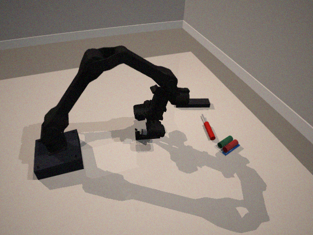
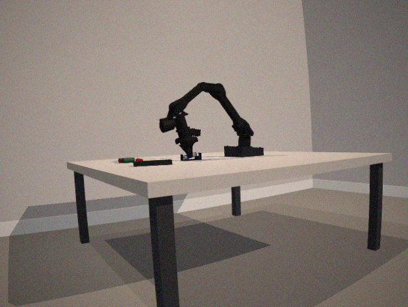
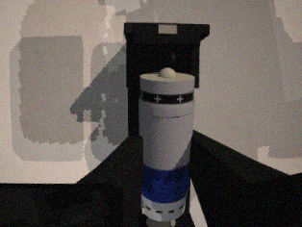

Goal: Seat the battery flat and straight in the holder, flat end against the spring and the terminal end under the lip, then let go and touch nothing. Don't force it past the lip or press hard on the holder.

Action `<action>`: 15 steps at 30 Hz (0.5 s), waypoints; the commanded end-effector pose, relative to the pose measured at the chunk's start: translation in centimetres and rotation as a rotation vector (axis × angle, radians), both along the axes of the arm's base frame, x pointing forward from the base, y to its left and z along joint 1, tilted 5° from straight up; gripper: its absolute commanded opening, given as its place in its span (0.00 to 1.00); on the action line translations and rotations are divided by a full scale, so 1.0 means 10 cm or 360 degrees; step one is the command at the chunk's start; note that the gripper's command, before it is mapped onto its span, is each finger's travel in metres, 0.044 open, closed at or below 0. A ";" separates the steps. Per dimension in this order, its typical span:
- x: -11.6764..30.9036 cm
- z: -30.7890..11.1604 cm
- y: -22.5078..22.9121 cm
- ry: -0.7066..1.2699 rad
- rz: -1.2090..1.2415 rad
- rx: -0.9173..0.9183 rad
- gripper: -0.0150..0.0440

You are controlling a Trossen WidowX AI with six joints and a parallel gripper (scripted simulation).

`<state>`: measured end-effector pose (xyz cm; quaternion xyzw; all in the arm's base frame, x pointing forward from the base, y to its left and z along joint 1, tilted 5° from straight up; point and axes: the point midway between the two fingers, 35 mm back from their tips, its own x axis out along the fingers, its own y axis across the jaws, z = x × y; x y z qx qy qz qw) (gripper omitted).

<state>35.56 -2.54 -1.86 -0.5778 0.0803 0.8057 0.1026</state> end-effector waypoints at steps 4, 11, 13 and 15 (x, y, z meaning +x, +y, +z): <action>0.04 -0.01 -0.01 -0.0083 -0.0002 -0.0025 0.38; 0.02 -0.02 -0.01 -0.0123 -0.0003 -0.0037 0.38; 0.02 -0.02 0.00 -0.0135 -0.0004 -0.0040 0.38; 0.01 -0.02 0.00 -0.0146 -0.0004 -0.0043 0.38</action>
